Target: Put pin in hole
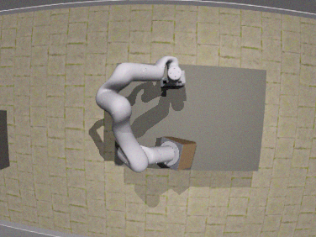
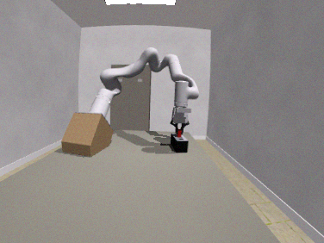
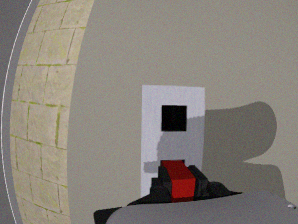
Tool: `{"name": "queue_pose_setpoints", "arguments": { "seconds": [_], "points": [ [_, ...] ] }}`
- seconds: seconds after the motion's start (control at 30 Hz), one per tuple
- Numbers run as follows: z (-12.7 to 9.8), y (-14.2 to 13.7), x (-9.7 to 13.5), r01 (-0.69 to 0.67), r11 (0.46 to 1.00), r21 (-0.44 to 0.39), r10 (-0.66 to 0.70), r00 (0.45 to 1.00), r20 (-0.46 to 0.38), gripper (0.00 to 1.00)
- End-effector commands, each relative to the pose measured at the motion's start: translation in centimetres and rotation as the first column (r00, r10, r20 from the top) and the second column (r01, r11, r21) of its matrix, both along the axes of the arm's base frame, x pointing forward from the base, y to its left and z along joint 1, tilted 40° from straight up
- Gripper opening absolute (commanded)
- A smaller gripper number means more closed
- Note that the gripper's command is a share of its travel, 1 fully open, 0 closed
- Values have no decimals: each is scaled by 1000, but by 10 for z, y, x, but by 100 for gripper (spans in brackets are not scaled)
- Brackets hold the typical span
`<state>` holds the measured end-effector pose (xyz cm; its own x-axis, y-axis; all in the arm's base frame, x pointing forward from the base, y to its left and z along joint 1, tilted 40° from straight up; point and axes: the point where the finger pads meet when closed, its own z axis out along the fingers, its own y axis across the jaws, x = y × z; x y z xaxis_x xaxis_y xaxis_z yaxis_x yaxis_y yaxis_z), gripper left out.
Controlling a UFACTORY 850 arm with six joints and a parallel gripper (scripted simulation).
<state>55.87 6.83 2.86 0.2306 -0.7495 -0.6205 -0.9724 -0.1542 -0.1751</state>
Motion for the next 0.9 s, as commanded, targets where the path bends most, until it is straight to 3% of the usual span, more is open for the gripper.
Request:
{"name": "queue_pose_setpoints", "arguments": {
  "seconds": [0.0,0.87],
  "points": [
    [0,0,1,1,1000,0,-1,1000,2,0],
    [-4,2,1,1,1000,0,-1,1000,2,0]
  ]
}}
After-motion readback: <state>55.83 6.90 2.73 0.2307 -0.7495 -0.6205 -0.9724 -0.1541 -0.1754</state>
